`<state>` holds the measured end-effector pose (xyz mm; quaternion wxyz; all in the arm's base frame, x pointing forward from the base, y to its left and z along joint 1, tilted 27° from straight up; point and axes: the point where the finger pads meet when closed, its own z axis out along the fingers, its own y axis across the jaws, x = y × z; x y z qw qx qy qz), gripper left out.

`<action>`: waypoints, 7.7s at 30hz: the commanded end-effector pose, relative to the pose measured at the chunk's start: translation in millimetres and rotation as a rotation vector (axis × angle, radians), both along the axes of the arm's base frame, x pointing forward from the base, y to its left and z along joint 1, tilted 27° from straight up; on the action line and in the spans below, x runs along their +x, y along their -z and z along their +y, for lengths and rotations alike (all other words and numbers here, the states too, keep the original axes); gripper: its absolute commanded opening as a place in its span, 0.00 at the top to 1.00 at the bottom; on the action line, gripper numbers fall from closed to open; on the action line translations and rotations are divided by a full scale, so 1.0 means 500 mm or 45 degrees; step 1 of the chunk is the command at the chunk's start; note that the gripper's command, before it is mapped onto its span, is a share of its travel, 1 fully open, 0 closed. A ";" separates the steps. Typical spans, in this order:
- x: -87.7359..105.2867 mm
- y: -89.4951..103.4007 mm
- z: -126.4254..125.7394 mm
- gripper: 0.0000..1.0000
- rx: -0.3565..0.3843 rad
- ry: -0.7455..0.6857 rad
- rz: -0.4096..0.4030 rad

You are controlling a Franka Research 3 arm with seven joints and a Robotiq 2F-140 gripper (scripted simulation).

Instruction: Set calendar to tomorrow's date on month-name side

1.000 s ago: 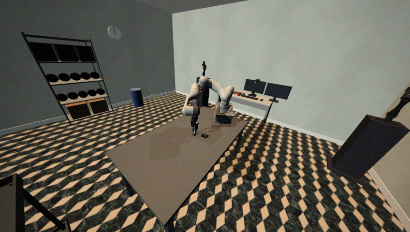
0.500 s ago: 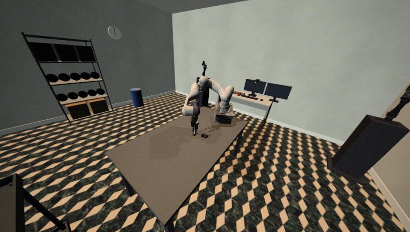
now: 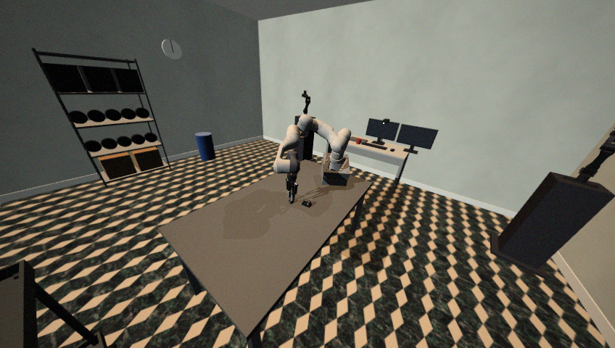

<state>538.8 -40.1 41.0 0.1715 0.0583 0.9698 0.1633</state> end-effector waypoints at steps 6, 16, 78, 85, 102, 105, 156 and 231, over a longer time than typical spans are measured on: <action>-0.001 0.001 0.002 0.72 0.001 0.003 0.000; -0.001 0.001 0.002 0.72 0.001 0.003 0.000; -0.018 -0.067 -0.049 0.72 -0.048 0.071 -0.096; -0.015 -0.068 -0.055 0.72 -0.063 0.120 -0.224; -0.045 -0.060 -0.025 0.72 -0.026 0.116 -0.320; -0.052 -0.042 -0.036 0.72 -0.048 0.121 -0.348; -0.061 -0.046 -0.011 0.72 -0.057 0.340 -0.940; -0.011 0.078 0.030 0.72 -0.057 0.340 -0.940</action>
